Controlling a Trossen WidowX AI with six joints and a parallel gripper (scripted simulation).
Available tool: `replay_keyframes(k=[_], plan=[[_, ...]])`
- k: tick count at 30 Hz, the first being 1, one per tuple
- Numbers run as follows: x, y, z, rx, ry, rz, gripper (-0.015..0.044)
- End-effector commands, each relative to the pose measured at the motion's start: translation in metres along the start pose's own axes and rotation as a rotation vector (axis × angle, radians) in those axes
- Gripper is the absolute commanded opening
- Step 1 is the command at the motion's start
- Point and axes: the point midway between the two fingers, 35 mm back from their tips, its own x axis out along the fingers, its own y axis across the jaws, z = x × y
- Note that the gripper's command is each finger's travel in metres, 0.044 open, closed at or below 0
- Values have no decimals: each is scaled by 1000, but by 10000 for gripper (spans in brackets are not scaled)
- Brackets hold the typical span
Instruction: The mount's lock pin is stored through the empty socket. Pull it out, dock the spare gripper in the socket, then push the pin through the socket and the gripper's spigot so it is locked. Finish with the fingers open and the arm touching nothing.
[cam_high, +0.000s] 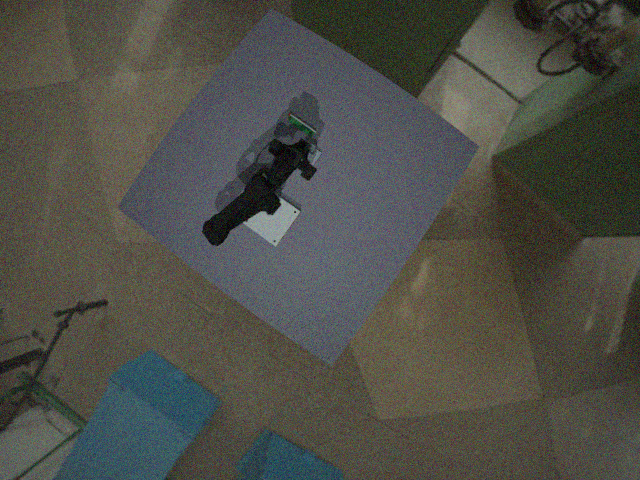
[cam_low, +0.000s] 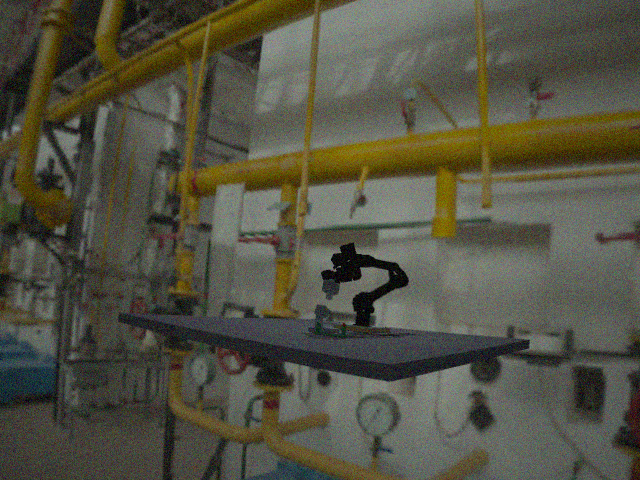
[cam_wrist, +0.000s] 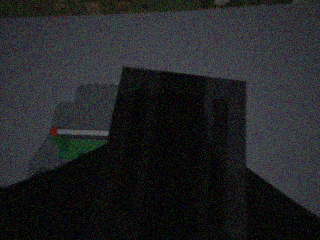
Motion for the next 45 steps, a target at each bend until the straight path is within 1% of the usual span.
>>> replay_keyframes(k=[1,11,21,45], plan=[[-3,1,-1,-61,-55,-3,0],[-4,2,-10,-167,-136,-13,0],[-3,2,-10,-169,-137,-14,0],[27,-2,-27,-172,-128,-19,0]])
